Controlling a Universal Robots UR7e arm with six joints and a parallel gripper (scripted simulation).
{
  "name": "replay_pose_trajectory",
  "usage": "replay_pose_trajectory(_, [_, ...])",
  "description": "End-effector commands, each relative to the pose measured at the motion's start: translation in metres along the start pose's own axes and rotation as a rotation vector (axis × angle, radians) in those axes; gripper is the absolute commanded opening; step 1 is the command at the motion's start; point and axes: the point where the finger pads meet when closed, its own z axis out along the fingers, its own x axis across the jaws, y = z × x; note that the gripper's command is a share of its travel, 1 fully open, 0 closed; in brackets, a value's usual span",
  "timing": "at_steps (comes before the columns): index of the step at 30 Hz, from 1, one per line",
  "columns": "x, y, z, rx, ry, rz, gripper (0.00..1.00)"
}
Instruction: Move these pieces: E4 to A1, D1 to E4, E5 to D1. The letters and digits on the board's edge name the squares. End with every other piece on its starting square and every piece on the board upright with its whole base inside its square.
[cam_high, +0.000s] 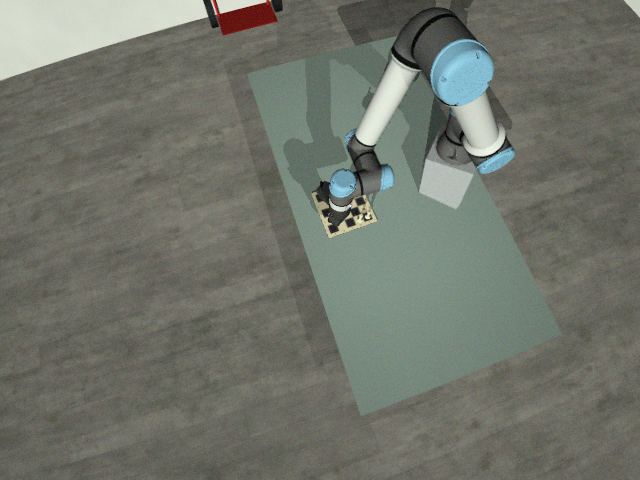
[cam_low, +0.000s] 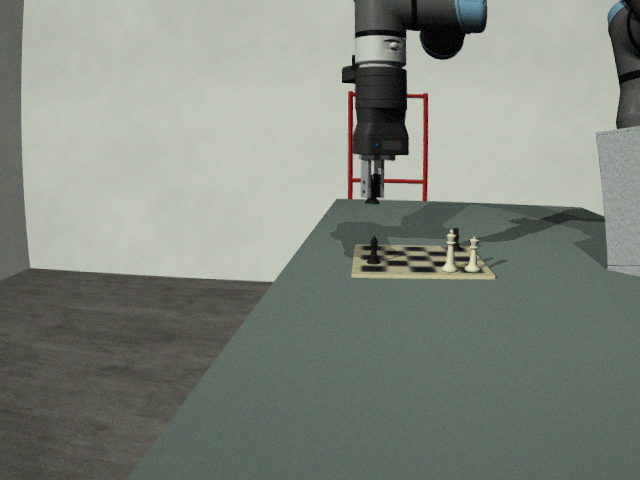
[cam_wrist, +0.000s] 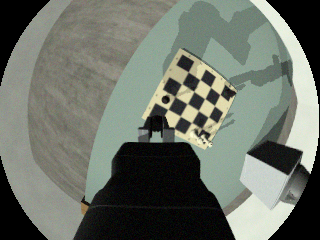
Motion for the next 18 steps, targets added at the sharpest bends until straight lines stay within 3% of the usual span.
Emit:
replay_pose_trajectory(1, [0.0, 0.0, -0.001, 0.0, 0.0, 0.0, 0.0])
replay_pose_trajectory(13, [0.006, -0.01, -0.001, -0.001, 0.0, -0.021, 0.0])
replay_pose_trajectory(18, [0.03, -0.041, 0.0, -0.002, 0.0, -0.091, 0.0])
